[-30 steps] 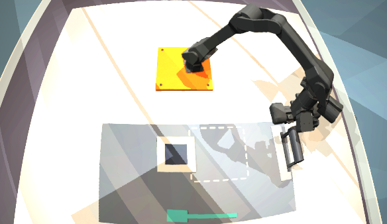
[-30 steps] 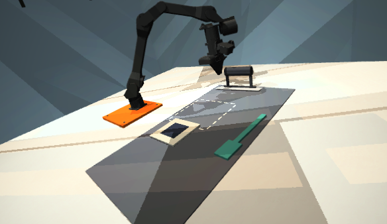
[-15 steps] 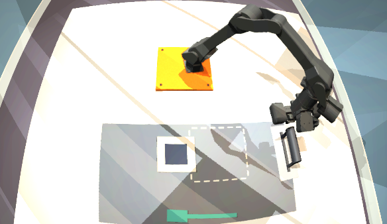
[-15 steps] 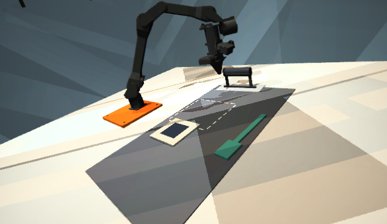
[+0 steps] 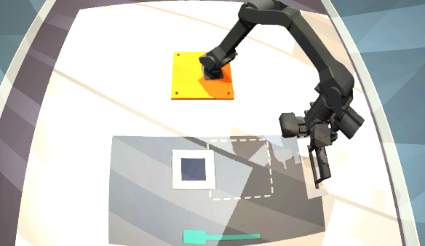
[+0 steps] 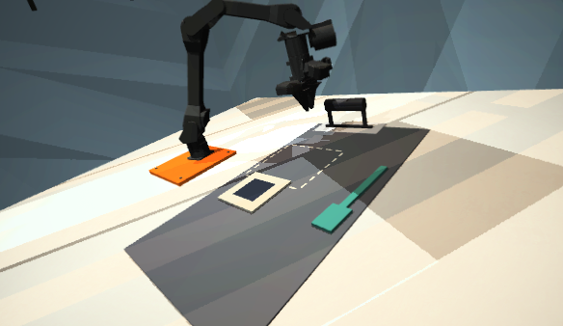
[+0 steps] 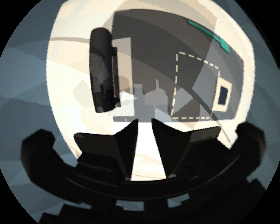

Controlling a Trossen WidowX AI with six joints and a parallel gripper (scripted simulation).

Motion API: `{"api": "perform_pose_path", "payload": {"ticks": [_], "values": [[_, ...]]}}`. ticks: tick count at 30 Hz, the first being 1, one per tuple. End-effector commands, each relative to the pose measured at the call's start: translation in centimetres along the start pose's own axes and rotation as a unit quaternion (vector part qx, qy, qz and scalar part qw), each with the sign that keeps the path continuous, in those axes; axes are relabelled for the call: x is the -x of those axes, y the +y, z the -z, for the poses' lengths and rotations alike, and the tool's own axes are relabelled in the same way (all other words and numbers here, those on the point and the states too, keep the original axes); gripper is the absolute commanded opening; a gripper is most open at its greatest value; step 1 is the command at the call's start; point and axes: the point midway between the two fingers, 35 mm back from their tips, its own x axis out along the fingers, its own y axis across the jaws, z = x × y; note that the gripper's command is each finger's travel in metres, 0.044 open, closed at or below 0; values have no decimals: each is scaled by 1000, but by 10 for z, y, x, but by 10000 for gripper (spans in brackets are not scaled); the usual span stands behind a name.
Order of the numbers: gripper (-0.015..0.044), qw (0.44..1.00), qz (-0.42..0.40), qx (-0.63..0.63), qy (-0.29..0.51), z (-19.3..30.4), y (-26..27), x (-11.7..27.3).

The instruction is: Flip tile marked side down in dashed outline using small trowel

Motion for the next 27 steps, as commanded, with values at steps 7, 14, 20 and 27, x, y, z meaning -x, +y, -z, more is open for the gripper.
{"api": "perform_pose_path", "payload": {"ticks": [7, 14, 20, 27], "values": [[100, 1000, 1, 1, 3, 4, -27, 4], [100, 1000, 1, -1, 0, 2, -24, 5], [100, 1000, 1, -1, 0, 2, -24, 5], [100, 1000, 1, -1, 0, 2, -24, 5]]}}
